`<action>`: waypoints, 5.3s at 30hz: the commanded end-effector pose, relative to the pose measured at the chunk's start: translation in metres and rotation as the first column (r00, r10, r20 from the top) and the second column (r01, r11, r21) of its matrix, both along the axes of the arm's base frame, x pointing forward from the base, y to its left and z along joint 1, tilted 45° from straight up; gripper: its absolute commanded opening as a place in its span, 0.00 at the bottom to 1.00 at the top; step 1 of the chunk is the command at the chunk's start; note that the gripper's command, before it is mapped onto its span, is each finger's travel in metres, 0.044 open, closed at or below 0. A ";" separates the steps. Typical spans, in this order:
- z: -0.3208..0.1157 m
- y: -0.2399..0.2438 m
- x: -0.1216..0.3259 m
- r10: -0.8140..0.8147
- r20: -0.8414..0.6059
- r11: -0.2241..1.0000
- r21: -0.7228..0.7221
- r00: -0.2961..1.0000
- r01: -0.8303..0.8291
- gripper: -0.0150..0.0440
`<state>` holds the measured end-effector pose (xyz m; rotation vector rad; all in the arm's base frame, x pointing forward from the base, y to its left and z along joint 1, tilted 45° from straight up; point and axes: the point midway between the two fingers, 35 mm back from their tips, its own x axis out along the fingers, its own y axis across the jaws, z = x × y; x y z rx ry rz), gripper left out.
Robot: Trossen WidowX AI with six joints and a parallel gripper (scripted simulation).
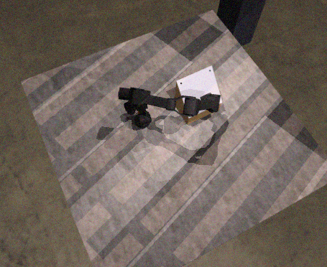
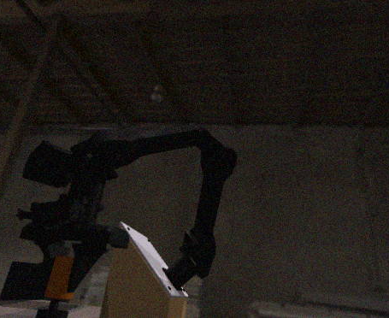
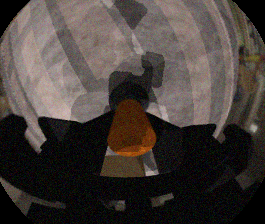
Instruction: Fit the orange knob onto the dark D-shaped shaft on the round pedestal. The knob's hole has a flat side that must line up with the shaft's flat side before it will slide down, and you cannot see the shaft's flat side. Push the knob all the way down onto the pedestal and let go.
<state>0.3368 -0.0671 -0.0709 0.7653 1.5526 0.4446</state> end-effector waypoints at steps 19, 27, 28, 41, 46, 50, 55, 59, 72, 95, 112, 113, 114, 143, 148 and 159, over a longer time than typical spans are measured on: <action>0.003 -0.006 0.007 -0.154 -0.143 0.988 -0.007 0.978 0.154 0.25; 0.003 -0.005 0.008 -0.154 -0.143 0.988 -0.007 0.978 0.154 0.25; 0.003 -0.004 0.008 -0.153 -0.143 0.988 -0.007 0.978 0.154 0.25; 0.001 -0.003 0.006 -0.153 -0.143 0.988 -0.007 0.978 0.154 0.25; 0.001 -0.002 0.004 -0.153 -0.143 0.988 -0.007 0.978 0.154 0.25; 0.001 -0.002 0.002 -0.153 -0.143 0.988 -0.007 0.978 0.154 0.25; 0.002 -0.002 -0.001 -0.153 -0.144 0.988 -0.007 0.978 0.154 0.25; 0.000 -0.001 -0.001 -0.153 -0.144 0.988 -0.007 0.978 0.154 0.25; -0.001 -0.001 0.001 -0.153 -0.144 0.988 -0.007 0.978 0.154 0.25; 0.003 -0.006 0.008 -0.296 -0.282 0.954 -0.038 0.913 0.297 0.25; 0.001 -0.003 0.006 -0.296 -0.282 0.954 -0.038 0.913 0.297 0.25; 0.001 -0.003 0.006 -0.296 -0.282 0.954 -0.038 0.913 0.297 0.25; 0.000 -0.003 0.006 -0.296 -0.282 0.954 -0.038 0.913 0.297 0.25; -0.001 -0.001 0.001 -0.296 -0.282 0.954 -0.038 0.913 0.297 0.25; -0.001 -0.001 0.001 -0.296 -0.282 0.954 -0.038 0.913 0.297 0.25; 0.003 -0.005 0.003 -0.374 -0.359 0.924 -0.066 0.855 0.377 0.25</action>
